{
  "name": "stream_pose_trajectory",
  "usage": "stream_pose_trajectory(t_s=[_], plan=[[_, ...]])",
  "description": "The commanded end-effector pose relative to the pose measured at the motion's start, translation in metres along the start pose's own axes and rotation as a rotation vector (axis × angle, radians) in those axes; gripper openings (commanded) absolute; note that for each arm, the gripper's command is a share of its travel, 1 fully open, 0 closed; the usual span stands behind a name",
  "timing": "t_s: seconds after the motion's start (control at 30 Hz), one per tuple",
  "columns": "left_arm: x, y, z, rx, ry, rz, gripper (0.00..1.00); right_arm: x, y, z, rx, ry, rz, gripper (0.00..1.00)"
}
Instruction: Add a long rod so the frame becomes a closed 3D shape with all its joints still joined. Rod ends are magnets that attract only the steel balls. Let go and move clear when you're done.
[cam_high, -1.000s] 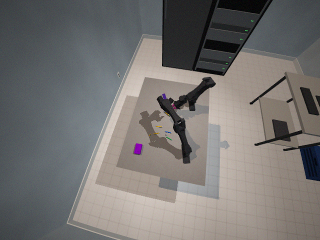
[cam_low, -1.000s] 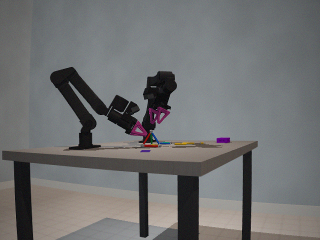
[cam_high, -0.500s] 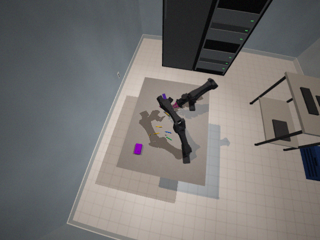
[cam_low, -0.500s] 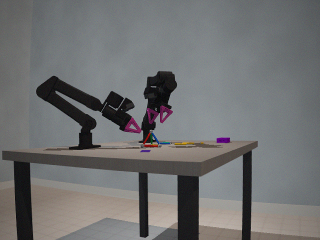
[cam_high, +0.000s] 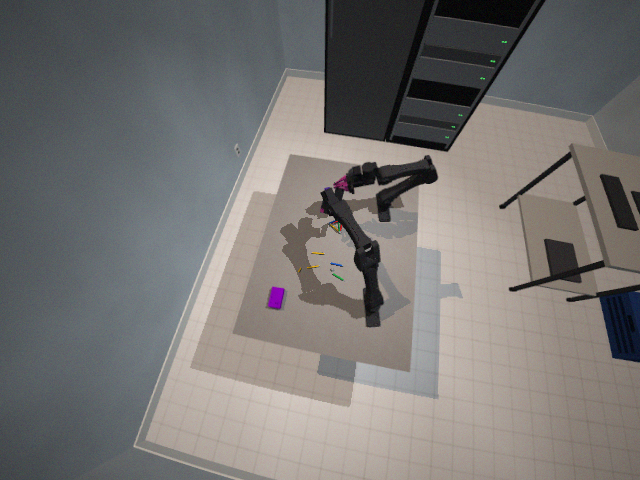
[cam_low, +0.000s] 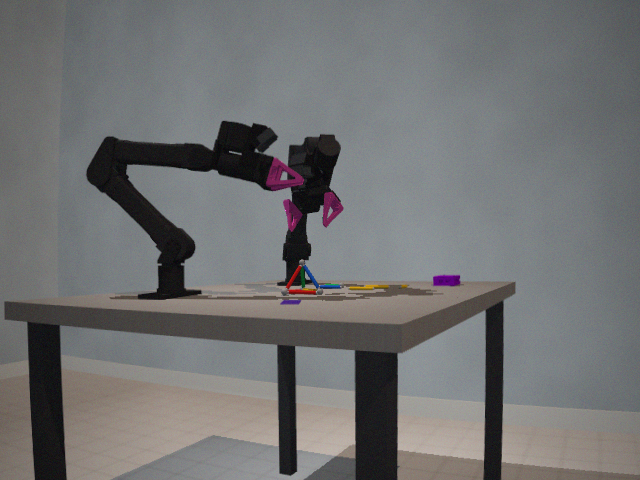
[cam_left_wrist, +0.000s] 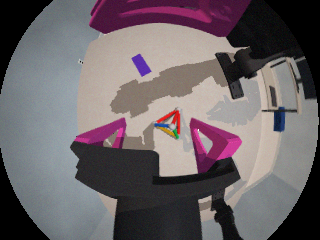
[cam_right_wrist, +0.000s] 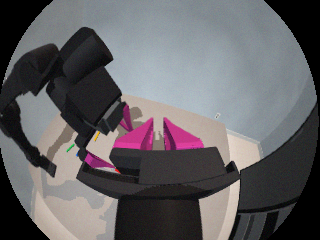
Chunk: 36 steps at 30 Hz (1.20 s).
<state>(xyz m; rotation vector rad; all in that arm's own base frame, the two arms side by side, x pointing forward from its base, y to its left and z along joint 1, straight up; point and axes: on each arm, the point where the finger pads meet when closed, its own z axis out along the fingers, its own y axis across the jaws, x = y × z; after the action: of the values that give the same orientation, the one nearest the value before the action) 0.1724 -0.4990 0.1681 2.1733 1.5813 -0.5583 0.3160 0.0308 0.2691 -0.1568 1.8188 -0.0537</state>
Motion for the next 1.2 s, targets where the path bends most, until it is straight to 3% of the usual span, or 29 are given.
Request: stream_pose_trajectory(t_s=[0.0, 0.2, 0.27, 0.33, 0.43, 1.17], plan=[[-0.026, 0.005, -0.008, -0.164, -0.127, -0.145, 1.00, -0.054, -0.010, 0.011, 0.001, -0.104, 0.062, 0.15], [-0.010, -0.013, 0.011, -0.218, -0.117, -0.350, 1.00, -0.114, -0.033, 0.020, 0.033, -0.210, 0.111, 0.15], [-0.010, -0.013, 0.011, -0.218, -0.117, -0.350, 1.00, -0.114, -0.033, 0.020, 0.033, -0.210, 0.111, 0.15], [0.011, -0.026, 0.027, -0.228, -0.073, -0.426, 1.00, -0.132, -0.041, 0.022, 0.043, -0.243, 0.124, 0.15], [0.015, -0.034, 0.033, -0.252, -0.069, -0.488, 1.00, -0.149, -0.049, 0.024, 0.055, -0.272, 0.134, 0.15], [0.018, -0.042, 0.038, -0.249, -0.054, -0.501, 1.00, -0.149, -0.052, 0.025, 0.064, -0.264, 0.129, 0.15]])
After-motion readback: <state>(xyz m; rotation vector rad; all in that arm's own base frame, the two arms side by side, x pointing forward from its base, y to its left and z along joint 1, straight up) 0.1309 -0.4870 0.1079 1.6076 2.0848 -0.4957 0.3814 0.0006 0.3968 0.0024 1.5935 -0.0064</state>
